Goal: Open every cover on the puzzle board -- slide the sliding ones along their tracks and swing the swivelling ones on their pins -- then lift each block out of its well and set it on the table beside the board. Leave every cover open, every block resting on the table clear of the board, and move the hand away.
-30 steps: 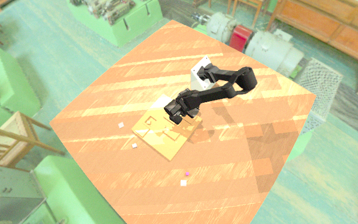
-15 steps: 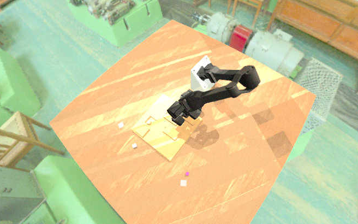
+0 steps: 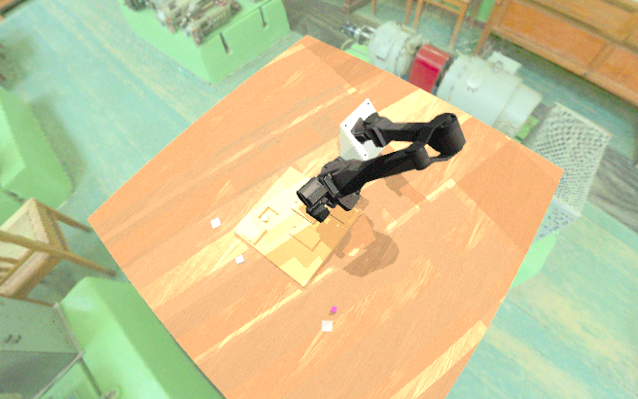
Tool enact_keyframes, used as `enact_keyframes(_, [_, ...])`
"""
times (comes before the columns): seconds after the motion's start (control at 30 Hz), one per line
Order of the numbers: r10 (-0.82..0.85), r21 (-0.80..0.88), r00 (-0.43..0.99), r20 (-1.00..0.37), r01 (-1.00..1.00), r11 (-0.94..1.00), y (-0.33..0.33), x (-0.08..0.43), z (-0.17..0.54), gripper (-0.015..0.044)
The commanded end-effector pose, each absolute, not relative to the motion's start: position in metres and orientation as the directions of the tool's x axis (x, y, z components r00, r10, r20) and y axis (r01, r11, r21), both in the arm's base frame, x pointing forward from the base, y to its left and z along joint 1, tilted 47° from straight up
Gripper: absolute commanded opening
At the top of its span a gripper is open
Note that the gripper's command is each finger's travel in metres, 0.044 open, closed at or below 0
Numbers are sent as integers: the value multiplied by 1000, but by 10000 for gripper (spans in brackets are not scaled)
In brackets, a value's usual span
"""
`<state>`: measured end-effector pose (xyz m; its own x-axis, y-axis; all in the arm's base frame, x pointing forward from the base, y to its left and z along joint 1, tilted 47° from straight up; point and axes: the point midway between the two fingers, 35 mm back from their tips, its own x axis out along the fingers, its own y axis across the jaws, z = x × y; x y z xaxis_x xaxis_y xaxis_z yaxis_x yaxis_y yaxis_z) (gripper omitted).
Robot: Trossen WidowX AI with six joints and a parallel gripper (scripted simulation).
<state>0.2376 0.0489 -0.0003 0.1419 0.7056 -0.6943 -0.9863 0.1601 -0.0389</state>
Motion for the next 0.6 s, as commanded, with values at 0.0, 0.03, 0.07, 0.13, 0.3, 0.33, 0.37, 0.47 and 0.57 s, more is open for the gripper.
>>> enact_keyframes(0.0, [706, -52, 150, -692, -986, 158, 45, 239, 5, 0])
enact_keyframes(0.03, [706, -52, 150, -692, -986, 158, 45, 239, 6, 0])
enact_keyframes(0.07, [706, -52, 150, -692, -986, 158, 44, 239, 7, 0])
enact_keyframes(0.13, [706, -52, 150, -692, -986, 158, 42, 238, 9, 0])
enact_keyframes(0.3, [706, -52, 150, -692, -986, 158, 38, 237, 14, 0])
enact_keyframes(0.33, [706, -52, 150, -692, -986, 158, 37, 237, 15, 0])
enact_keyframes(0.37, [706, -52, 150, -692, -986, 158, 36, 237, 16, 0])
enact_keyframes(0.47, [706, -52, 149, -692, -986, 158, 34, 236, 19, 0])
enact_keyframes(0.57, [706, -52, 149, -692, -986, 158, 32, 235, 22, 0])
